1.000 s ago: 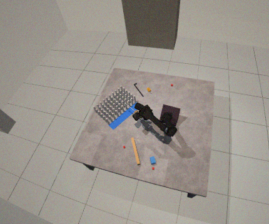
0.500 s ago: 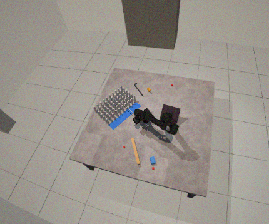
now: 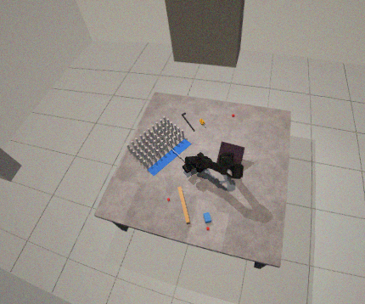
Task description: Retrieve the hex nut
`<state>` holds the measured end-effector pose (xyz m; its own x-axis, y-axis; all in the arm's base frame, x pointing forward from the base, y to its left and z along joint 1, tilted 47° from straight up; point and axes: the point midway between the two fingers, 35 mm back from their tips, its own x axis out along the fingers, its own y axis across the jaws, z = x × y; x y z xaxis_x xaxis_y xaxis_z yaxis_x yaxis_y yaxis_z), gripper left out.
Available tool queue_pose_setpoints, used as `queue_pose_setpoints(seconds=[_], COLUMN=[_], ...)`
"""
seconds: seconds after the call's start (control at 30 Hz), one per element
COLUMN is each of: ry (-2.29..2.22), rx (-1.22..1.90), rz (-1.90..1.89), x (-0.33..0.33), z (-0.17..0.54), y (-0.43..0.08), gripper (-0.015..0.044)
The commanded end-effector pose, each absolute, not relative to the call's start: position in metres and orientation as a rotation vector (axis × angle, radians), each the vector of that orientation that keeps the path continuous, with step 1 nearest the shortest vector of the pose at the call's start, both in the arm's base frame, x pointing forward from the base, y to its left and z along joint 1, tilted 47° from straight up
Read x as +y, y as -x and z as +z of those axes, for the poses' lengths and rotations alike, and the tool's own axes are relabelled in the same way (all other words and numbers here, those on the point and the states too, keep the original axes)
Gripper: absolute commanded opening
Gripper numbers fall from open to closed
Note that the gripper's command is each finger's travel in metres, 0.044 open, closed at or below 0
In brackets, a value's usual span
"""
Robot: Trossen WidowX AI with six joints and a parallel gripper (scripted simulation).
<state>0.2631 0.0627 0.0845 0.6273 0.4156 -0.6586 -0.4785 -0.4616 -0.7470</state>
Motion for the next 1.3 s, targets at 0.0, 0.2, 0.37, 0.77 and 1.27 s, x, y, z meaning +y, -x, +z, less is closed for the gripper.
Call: queue_pose_setpoints(seconds=[0.0,0.2,0.37,0.77,1.27], ry=[1.773,1.773,1.773,1.773,1.774], rx=[0.058,0.058,0.058,0.058,0.056], rz=[1.011,1.011,1.011,1.011,1.011], x=[0.064,0.064,0.063,0.061,0.059], z=[0.083,0.083,0.082,0.081,0.079], y=[-0.264,-0.266,-0.268,-0.272,-0.278], gripper=[0.0000,0.0000,0.0000,0.0000,0.0000])
